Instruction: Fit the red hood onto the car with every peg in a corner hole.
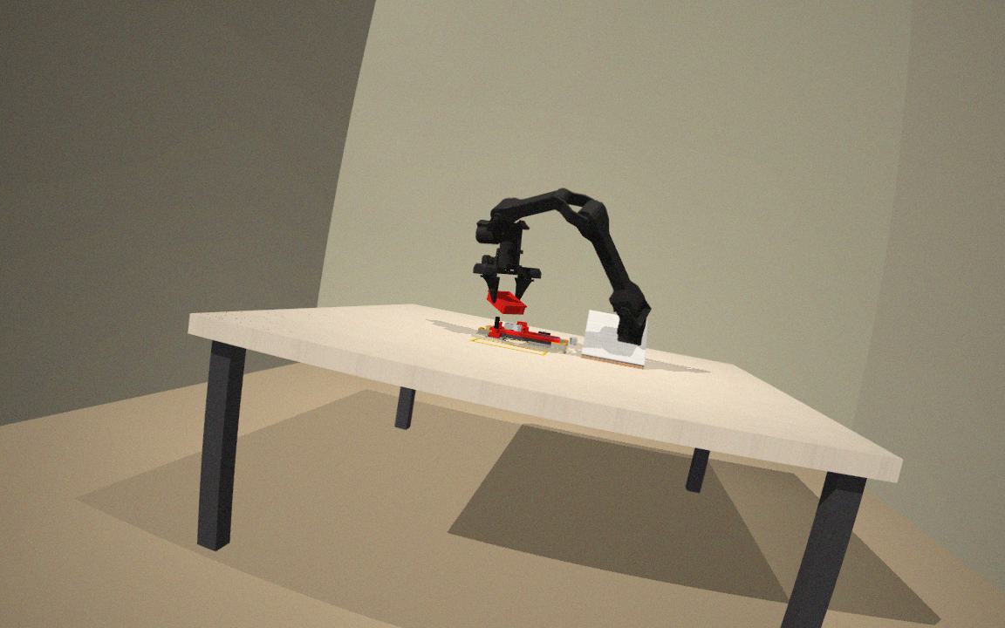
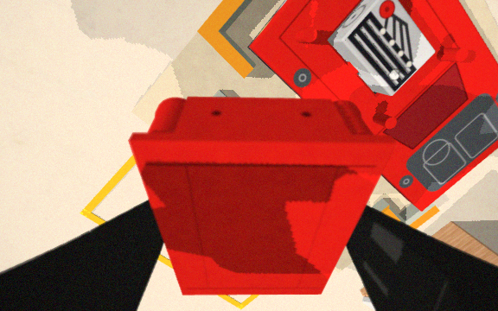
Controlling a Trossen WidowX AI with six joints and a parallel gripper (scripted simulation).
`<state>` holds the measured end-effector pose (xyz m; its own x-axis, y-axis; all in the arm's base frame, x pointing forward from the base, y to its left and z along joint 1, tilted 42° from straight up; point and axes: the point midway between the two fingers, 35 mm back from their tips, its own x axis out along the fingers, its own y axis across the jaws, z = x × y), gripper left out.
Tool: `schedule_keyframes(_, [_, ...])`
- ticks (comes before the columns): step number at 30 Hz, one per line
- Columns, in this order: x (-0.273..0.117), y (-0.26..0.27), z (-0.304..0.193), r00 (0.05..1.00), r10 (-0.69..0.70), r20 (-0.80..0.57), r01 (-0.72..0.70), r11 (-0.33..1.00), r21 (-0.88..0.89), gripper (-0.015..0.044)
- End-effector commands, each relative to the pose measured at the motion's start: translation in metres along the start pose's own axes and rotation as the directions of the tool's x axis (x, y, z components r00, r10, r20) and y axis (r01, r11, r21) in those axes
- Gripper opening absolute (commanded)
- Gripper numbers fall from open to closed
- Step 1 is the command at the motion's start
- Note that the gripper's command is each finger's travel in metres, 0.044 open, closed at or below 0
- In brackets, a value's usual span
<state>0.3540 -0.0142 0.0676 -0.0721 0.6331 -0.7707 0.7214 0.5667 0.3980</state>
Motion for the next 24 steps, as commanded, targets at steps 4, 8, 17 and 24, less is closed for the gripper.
schedule_keyframes(4, [-0.002, -0.012, 0.017, 1.000, -0.030, -0.008, 0.029, 0.988, -0.149, 0.0000])
schedule_keyframes(8, [-0.002, -0.019, 0.025, 0.999, -0.050, -0.020, 0.043, 0.968, -0.247, 0.0000])
schedule_keyframes(17, [-0.002, -0.037, 0.044, 0.994, -0.093, -0.052, 0.059, 0.888, -0.456, 0.0000])
schedule_keyframes(24, [-0.001, -0.052, 0.057, 0.989, -0.122, -0.081, 0.048, 0.794, -0.606, 0.0000])
